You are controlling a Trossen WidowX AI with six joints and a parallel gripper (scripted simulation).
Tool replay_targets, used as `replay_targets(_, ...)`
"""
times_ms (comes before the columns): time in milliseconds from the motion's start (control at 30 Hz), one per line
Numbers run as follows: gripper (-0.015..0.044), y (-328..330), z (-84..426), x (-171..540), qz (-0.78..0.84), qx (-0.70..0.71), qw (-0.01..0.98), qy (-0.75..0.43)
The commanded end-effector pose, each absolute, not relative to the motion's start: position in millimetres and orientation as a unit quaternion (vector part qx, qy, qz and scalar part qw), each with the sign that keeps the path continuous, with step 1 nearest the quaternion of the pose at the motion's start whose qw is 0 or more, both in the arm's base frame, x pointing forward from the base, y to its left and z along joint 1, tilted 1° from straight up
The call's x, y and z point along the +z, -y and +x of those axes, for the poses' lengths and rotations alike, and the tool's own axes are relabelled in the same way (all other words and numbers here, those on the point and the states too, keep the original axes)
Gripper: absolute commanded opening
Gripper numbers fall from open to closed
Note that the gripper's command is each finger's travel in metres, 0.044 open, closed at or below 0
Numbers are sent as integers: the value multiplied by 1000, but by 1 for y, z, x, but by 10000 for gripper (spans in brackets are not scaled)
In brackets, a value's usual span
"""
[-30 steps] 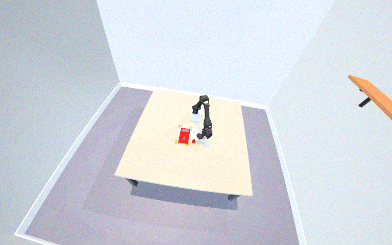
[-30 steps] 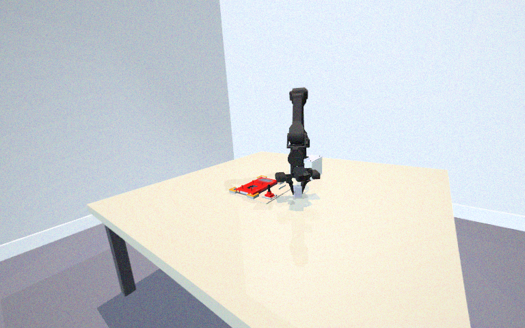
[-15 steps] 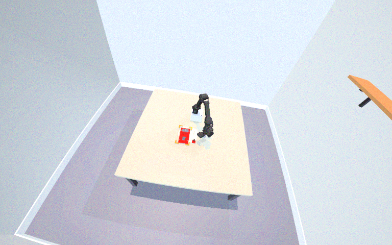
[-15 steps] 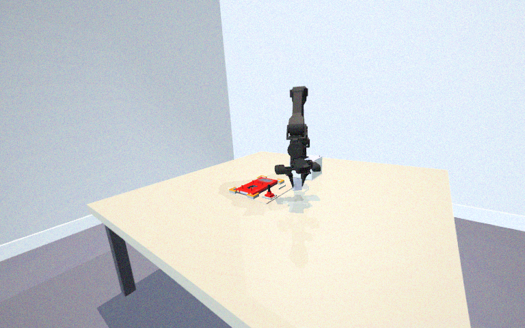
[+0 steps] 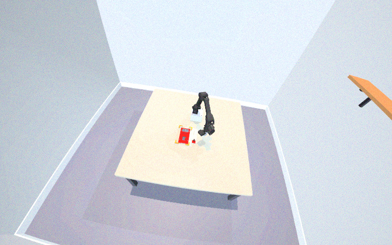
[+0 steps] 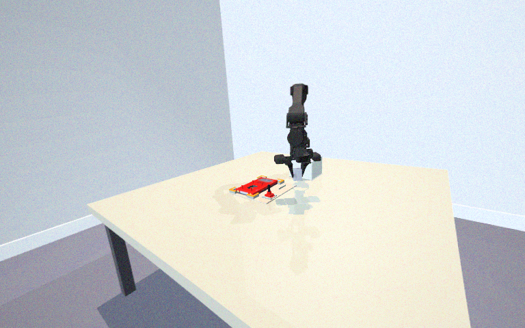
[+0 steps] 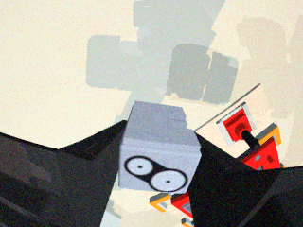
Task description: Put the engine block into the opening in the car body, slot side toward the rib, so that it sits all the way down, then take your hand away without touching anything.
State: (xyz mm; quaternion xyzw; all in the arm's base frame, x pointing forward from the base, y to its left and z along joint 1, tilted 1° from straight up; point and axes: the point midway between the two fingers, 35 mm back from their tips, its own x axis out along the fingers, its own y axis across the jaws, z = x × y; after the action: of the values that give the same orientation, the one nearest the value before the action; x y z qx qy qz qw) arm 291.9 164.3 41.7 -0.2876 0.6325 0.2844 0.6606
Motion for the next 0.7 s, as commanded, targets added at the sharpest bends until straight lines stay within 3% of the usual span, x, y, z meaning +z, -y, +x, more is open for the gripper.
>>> replay_targets(0,0,-166,293,57,-285,285,665,-629)
replay_targets(667,0,-164,288,87,-247,249,680,-645)
